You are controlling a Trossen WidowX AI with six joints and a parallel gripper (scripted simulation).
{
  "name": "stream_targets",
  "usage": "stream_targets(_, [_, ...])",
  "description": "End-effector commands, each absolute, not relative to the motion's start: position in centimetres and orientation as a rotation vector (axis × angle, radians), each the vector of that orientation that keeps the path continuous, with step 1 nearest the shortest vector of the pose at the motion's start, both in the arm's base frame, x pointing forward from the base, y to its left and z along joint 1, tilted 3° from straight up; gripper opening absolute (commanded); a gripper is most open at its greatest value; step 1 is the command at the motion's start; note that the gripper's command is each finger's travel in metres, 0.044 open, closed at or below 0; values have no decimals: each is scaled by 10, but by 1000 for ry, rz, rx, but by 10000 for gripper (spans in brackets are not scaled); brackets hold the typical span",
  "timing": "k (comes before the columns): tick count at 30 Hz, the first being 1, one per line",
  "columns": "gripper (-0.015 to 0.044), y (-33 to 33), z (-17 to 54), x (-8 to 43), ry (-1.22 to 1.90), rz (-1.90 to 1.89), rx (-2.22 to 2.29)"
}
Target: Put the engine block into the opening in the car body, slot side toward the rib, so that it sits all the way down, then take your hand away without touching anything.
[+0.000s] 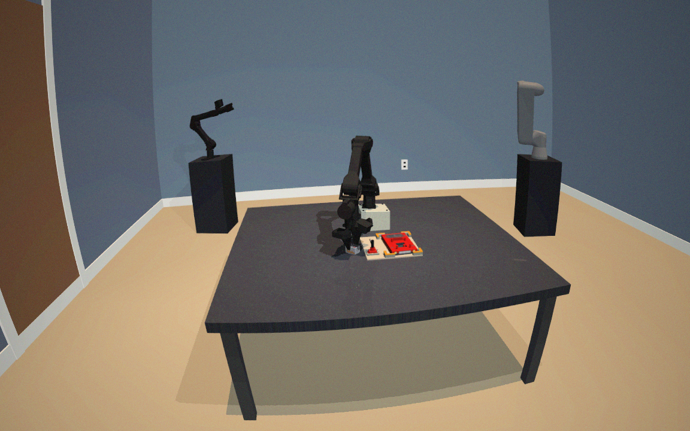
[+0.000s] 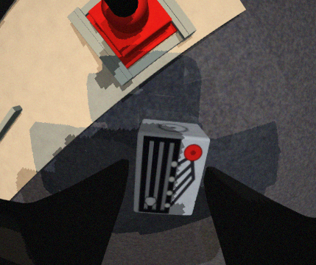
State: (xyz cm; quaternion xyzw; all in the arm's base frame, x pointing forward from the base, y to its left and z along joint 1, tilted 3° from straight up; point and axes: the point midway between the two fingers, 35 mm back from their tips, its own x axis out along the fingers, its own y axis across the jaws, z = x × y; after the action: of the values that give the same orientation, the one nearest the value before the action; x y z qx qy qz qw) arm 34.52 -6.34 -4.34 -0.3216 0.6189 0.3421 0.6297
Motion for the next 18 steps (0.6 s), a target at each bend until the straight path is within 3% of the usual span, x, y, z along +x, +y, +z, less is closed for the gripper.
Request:
stream_targets(1, [145, -63, -44, 346, 1414, 787, -738])
stream_targets(7, [105, -63, -44, 346, 1414, 787, -738])
stream_targets(11, [0, -63, -39, 346, 1414, 787, -738])
stream_targets(18, [0, -65, -18, 350, 1413, 787, -739])
